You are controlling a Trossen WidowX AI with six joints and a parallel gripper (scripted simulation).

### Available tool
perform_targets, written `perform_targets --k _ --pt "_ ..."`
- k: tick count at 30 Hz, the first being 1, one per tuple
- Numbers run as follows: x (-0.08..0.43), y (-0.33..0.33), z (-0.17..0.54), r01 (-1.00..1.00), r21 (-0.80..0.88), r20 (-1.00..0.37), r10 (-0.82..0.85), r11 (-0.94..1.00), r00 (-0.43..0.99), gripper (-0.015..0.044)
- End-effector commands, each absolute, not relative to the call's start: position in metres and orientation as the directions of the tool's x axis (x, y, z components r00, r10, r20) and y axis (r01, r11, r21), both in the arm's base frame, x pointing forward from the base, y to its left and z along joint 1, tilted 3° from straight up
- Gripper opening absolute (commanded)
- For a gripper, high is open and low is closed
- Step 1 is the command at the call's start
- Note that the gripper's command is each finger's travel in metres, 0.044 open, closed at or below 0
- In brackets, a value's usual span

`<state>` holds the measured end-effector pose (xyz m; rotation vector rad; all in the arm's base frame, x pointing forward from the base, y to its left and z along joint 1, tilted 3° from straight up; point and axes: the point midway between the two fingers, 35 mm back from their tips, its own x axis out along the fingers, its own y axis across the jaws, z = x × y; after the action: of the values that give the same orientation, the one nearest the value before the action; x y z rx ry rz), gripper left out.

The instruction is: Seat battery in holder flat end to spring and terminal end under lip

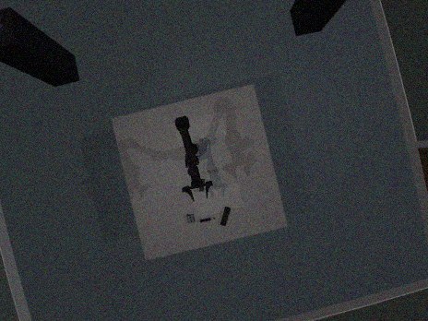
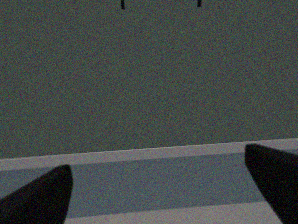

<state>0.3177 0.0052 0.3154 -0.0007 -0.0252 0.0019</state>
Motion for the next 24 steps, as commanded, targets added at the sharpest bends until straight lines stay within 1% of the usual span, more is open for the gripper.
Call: perform_targets --k 1,2,3,5,7,10,13,15,18,19,20,24 --pt "0.319 0.006 0.313 -0.006 -0.009 0.01 0.006 1.0 1.0 0.0374" --pt "0.324 0.01 0.304 -0.019 -0.033 -0.034 0.018 0.999 0.999 0.0347" --pt "0.33 0.016 0.29 -0.047 -0.073 -0.108 0.038 0.996 0.993 0.0321" --pt "0.341 0.033 0.254 -0.138 -0.163 -0.291 0.086 0.977 0.953 0.0269" --pt "0.345 0.049 0.218 -0.256 -0.232 -0.463 0.125 0.938 0.877 0.0216" --pt "0.338 0.072 0.167 -0.465 -0.279 -0.691 0.161 0.84 0.705 0.0137" --pt "0.318 0.091 0.123 -0.675 -0.244 -0.864 0.161 0.696 0.478 0.0059" --pt "0.3 0.102 0.099 -0.796 -0.173 -0.942 0.138 0.58 0.306 0.0006" --pt "0.269 0.112 0.074 -0.915 -0.018 -0.996 0.077 0.403 0.053 0.0" --pt "0.264 0.113 0.07 -0.928 0.014 -0.998 0.063 0.373 0.01 0.0" --pt "0.262 0.114 0.069 -0.932 0.025 -0.998 0.058 0.362 -0.005 0.0" --pt "0.262 0.114 0.069 -0.932 0.025 -0.998 0.058 0.362 -0.005 0.0"
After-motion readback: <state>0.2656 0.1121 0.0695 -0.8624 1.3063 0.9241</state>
